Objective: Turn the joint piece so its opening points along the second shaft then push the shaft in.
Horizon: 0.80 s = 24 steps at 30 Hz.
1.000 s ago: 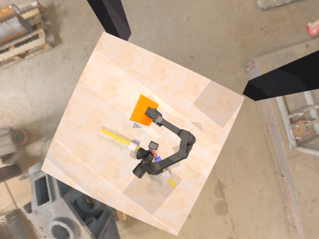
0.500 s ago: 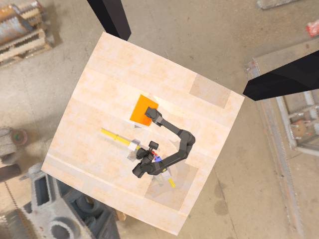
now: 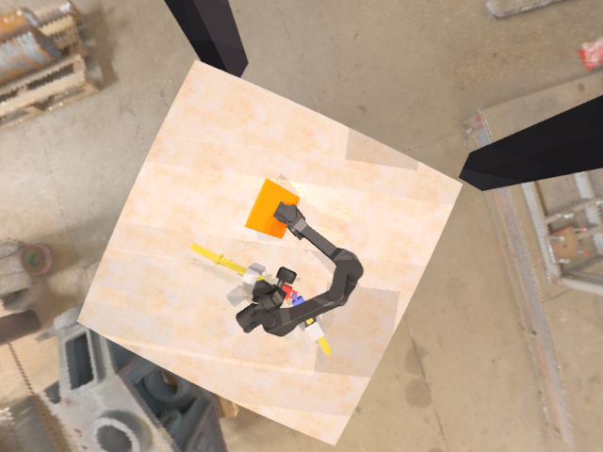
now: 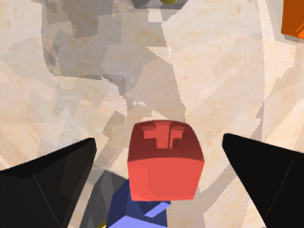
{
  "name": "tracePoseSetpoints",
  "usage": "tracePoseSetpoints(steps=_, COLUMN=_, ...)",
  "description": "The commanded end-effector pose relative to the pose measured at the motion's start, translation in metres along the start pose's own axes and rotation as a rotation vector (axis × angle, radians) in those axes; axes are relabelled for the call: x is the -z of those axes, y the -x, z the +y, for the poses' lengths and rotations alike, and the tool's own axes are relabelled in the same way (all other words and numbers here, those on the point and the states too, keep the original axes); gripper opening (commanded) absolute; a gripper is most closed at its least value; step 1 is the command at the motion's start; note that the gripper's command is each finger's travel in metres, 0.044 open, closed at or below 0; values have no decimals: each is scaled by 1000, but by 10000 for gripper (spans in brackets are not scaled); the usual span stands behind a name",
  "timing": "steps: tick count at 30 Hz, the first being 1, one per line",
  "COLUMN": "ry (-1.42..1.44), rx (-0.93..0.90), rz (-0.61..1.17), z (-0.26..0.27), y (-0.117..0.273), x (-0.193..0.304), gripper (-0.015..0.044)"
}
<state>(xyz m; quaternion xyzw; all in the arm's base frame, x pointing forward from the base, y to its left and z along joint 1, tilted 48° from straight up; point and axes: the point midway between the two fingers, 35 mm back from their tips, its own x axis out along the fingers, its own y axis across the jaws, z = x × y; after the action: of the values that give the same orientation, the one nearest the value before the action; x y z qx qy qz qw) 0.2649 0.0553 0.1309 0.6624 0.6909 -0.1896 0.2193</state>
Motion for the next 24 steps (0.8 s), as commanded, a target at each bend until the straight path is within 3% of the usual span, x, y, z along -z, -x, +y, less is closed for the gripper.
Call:
tracePoseSetpoints(steps=1, ry=86, rx=-55, rz=-42, z=4, y=23, x=4, gripper=440)
tracePoseSetpoints(steps=16, ry=454, rx=-235, rz=-291, z=-5, y=119, x=23, gripper=440)
tracePoseSetpoints(steps=24, ry=446, rx=-244, rz=-290, z=-3, y=123, x=23, gripper=440)
